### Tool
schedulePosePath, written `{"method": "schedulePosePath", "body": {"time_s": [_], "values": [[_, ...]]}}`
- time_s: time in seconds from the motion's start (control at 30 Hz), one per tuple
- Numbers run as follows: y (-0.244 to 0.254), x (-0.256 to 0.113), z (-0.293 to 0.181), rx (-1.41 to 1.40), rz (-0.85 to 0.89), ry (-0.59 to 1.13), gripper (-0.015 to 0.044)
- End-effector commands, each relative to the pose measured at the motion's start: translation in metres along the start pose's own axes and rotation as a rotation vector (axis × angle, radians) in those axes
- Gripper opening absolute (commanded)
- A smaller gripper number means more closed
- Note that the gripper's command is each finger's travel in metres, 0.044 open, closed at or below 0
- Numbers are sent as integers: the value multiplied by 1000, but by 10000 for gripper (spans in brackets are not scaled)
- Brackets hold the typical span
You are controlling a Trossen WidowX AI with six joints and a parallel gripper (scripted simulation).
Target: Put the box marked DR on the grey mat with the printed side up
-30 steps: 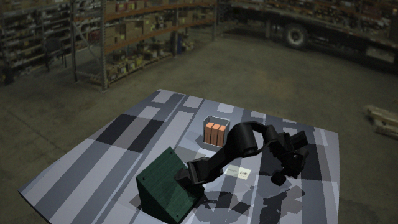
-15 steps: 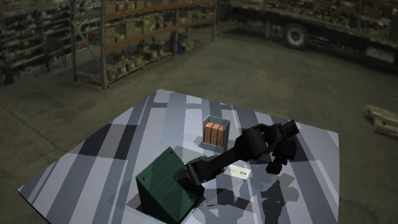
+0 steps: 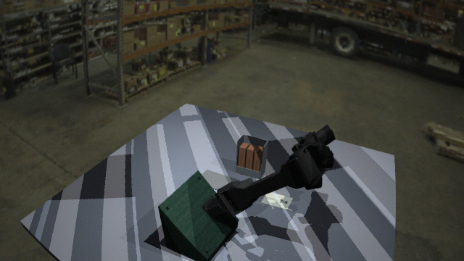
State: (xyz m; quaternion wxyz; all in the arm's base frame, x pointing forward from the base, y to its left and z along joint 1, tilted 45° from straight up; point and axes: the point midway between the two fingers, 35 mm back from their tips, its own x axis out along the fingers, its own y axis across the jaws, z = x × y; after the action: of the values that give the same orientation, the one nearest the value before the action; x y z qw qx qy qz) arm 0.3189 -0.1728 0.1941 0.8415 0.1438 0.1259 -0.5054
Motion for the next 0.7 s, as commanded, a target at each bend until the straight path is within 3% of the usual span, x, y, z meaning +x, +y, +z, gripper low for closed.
{"method": "schedulePosePath", "body": {"time_s": [0.0,0.67], "values": [[14,-6,-14,-91,29,20,0],[78,-53,-95,-596,214,78,0]]}}
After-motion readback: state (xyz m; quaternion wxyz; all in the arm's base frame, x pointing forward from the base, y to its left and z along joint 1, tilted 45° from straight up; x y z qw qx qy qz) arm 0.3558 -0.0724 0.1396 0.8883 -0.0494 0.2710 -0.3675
